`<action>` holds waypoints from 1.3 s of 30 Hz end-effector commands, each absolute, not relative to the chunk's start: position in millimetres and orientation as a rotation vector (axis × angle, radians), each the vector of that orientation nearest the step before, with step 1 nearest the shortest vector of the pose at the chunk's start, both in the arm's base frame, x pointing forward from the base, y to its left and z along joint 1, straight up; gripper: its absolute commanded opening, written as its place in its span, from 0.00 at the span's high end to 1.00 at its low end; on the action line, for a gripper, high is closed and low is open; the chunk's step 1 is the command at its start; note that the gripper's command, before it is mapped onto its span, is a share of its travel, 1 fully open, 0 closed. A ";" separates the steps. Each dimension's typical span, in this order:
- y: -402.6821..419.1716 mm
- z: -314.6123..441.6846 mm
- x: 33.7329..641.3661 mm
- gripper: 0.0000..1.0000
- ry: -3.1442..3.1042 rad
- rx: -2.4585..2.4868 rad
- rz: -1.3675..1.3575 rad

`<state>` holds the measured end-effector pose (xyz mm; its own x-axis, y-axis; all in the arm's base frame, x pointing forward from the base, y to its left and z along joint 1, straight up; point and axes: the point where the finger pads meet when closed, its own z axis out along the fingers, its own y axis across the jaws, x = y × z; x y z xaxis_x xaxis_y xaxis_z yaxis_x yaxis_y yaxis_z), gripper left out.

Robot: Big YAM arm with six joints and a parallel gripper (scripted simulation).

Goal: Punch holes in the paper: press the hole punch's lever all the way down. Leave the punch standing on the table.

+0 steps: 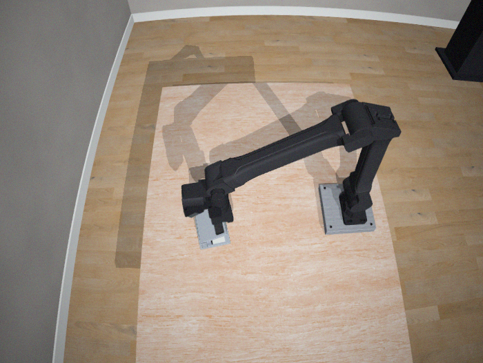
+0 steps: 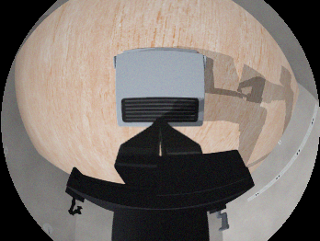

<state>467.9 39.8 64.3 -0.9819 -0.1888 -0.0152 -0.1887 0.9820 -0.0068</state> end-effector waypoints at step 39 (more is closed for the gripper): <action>48.2 147.6 483.0 1.00 3.057 -0.301 -0.009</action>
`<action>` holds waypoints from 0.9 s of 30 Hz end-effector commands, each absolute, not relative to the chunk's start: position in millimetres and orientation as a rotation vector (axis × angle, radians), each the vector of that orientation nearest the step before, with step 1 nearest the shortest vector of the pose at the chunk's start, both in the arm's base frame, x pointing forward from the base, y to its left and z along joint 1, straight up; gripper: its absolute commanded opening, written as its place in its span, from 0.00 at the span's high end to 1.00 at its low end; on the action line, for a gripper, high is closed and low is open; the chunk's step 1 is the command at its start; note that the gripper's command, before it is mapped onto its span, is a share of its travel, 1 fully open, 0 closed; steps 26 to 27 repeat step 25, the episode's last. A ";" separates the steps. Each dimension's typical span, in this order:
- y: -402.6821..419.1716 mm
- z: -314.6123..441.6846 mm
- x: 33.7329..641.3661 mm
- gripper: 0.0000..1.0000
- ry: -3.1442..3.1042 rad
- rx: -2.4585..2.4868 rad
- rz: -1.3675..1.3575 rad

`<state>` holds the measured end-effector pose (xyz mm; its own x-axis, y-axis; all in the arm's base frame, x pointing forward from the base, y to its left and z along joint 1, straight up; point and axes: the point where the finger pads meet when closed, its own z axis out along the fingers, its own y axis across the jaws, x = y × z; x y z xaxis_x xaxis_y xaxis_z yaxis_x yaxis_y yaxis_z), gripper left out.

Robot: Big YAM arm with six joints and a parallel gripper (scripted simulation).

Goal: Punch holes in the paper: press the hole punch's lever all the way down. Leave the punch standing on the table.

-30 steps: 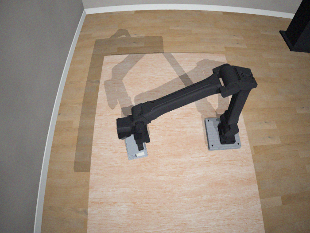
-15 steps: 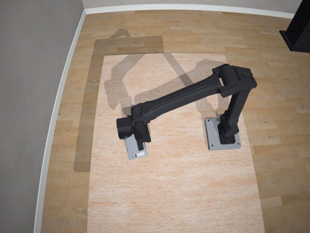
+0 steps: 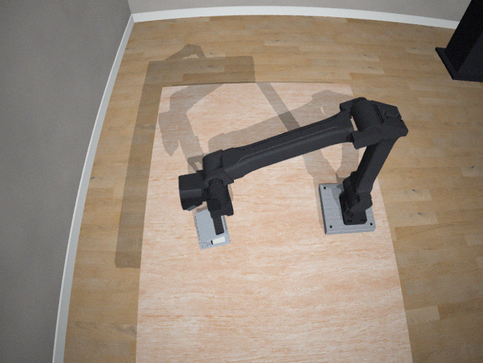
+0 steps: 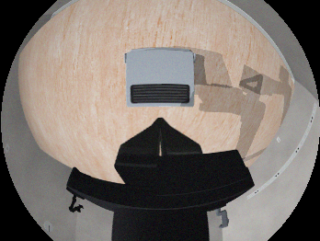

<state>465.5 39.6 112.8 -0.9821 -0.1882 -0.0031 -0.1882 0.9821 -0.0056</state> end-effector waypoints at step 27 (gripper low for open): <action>48.2 159.3 482.3 1.00 3.061 -0.301 -0.009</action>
